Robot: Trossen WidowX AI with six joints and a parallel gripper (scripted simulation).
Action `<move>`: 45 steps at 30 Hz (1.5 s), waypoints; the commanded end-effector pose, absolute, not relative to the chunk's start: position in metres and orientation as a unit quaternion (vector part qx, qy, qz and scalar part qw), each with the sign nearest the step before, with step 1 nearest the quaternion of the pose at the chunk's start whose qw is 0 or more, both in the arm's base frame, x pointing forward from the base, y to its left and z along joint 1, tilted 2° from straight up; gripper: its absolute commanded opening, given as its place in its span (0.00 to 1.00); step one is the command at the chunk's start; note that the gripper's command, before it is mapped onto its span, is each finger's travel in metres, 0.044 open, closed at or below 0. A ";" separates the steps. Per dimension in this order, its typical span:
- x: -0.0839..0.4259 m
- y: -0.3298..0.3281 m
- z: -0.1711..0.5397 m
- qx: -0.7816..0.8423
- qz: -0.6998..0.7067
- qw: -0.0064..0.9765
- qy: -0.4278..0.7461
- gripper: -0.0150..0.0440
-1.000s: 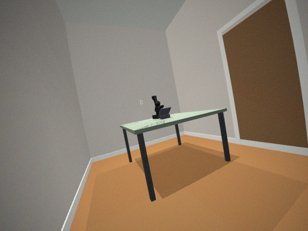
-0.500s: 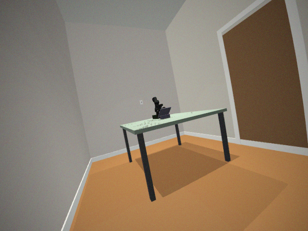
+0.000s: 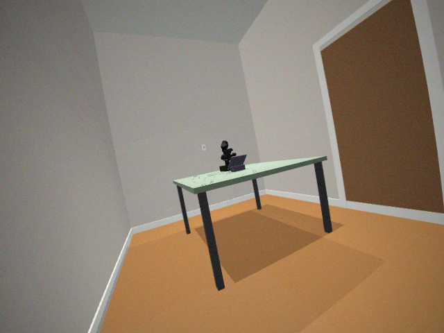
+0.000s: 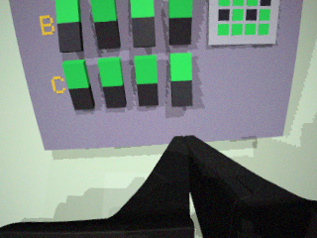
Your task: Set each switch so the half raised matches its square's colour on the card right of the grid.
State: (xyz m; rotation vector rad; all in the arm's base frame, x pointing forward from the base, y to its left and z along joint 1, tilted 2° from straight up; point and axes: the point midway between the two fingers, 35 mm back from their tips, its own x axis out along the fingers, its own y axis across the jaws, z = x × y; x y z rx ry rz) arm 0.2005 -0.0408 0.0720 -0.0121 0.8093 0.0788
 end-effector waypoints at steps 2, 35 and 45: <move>0.206 -0.048 0.069 -0.008 0.040 0.920 0.390 0.25; 0.242 -0.044 0.030 -0.007 0.041 0.925 0.378 0.25; 0.242 -0.044 0.030 -0.007 0.041 0.925 0.378 0.25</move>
